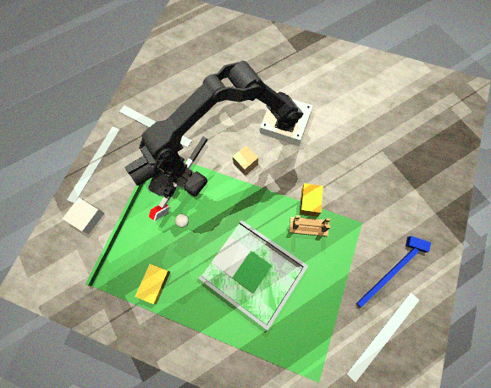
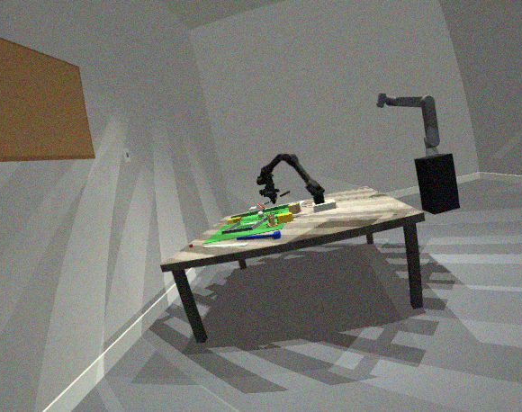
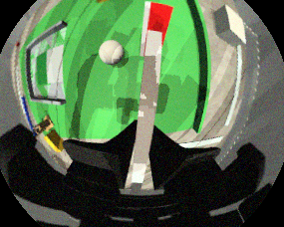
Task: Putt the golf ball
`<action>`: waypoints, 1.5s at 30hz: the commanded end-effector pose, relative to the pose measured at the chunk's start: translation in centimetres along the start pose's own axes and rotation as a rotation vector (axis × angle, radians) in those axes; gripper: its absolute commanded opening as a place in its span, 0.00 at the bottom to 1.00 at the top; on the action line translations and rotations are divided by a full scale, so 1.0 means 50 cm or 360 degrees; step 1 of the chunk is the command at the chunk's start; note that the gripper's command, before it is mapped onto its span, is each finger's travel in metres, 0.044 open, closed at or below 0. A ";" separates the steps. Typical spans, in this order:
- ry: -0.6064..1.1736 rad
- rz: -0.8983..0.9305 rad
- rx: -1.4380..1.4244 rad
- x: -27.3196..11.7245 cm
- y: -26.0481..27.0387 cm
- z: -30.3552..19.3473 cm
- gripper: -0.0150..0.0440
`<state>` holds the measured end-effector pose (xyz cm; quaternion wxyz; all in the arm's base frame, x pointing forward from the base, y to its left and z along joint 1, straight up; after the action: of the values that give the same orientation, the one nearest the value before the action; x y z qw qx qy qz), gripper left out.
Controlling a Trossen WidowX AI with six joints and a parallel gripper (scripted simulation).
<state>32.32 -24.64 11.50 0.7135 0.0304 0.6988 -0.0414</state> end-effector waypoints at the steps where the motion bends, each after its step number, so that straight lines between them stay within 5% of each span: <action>1: -0.0005 -0.0006 0.0006 0.010 -0.001 0.001 0.25; 37: -0.0005 -0.0009 0.0006 0.053 -0.060 -0.011 0.25; 45: -0.0002 0.0001 0.0015 0.055 0.029 0.015 0.25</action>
<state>31.88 -26.23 8.66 0.7122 0.0401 0.6989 -0.0525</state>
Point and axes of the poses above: the point midway between the two fingers, 35 mm back from their tips, its own x axis out along the fingers, its own y axis across the jaws, z = x × y, the point moved 4 cm from there along -x, back along the fingers, and after that the axes turned 10 degrees about -x, right-handed, at the moved point
